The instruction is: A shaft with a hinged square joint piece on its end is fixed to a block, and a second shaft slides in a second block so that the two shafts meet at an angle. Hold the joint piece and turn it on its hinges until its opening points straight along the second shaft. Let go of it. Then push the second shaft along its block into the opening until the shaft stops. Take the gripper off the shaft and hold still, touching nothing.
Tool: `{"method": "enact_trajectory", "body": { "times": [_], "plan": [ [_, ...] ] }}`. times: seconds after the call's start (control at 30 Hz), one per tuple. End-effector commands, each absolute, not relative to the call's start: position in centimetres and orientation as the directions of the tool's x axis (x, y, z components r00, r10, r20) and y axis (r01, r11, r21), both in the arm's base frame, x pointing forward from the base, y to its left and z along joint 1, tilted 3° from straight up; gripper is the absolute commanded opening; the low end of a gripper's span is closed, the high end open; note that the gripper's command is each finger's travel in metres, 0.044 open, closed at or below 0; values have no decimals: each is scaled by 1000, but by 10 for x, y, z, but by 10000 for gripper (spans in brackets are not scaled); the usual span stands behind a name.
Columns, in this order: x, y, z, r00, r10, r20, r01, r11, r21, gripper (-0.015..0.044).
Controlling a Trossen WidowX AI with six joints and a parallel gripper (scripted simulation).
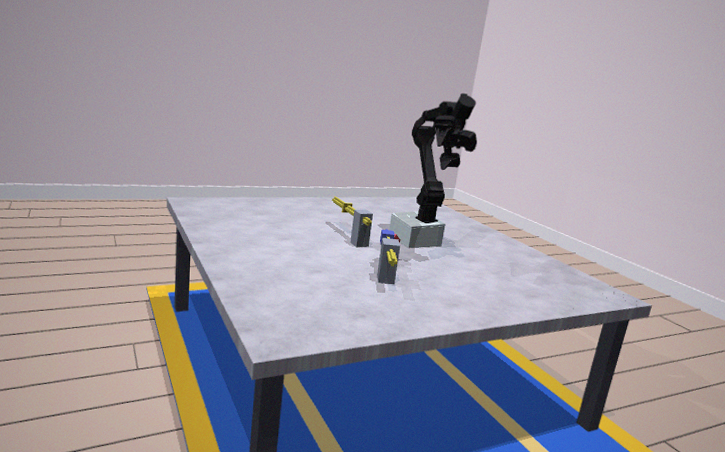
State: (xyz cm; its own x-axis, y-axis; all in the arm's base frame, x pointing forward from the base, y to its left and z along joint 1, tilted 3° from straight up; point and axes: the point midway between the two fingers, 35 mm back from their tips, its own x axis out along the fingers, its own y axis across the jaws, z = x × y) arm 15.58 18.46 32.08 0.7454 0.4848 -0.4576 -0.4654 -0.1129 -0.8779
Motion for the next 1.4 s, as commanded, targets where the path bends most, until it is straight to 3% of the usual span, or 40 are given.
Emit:
{"method": "enact_trajectory", "body": {
  "times": [0.0, 0.73, 1.37],
  "plan": [
    [161, 187, 304, 730, 452, -513, -543, -72, -836, 440],
    [185, 176, 240, 622, 287, -728, -778, 328, -535, 440],
    [196, 156, 190, 469, 160, -869, -668, 707, -231, 440]
  ]
}}
